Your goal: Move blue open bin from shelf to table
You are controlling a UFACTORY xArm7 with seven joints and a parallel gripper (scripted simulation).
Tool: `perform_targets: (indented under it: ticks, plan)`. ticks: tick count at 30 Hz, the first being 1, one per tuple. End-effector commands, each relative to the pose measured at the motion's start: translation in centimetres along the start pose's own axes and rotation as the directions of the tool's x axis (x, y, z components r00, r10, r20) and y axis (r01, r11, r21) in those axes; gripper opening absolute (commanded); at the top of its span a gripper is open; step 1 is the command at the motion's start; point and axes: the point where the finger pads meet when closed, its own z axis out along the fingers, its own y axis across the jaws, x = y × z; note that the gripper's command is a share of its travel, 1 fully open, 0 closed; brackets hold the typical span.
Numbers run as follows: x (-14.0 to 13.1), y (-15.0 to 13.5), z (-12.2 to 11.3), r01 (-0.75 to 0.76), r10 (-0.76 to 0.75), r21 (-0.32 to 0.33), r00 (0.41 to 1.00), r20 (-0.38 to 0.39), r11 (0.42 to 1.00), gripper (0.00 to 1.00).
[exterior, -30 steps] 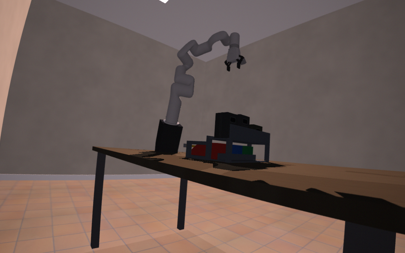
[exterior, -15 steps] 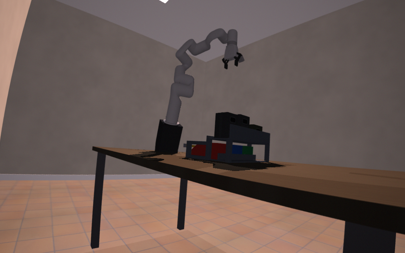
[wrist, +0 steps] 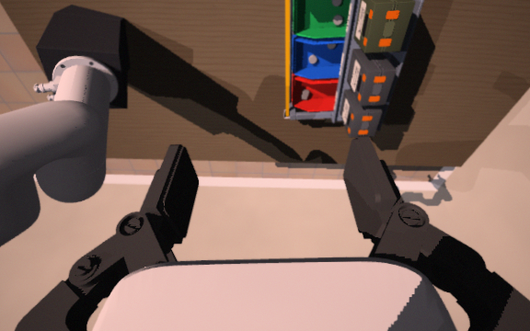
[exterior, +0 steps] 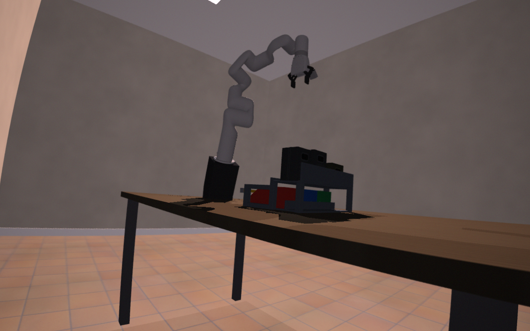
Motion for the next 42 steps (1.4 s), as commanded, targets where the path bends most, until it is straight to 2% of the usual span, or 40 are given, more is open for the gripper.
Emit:
perform_targets:
  ticks: [1,11,16,28,33,42]
  plan:
    - [-1.9,0.5,-0.1,-0.001,0.001,-0.005,1.000,-0.002,1.000,1.00]
    - [-1.9,0.5,-0.1,-0.001,0.001,-0.005,1.000,-0.002,1.000,1.00]
    - [-6.7,1.6,-0.2,-0.001,0.001,-0.005,1.000,-0.002,1.000,1.00]
    - [-6.7,1.6,-0.2,-0.001,0.001,-0.005,1.000,-0.002,1.000,1.00]
    - [-11.5,2.8,-0.2,-0.001,0.001,-0.005,1.000,-0.001,1.000,1.00]
    - [-11.5,2.8,-0.2,-0.001,0.001,-0.005,1.000,-0.001,1.000,1.00]
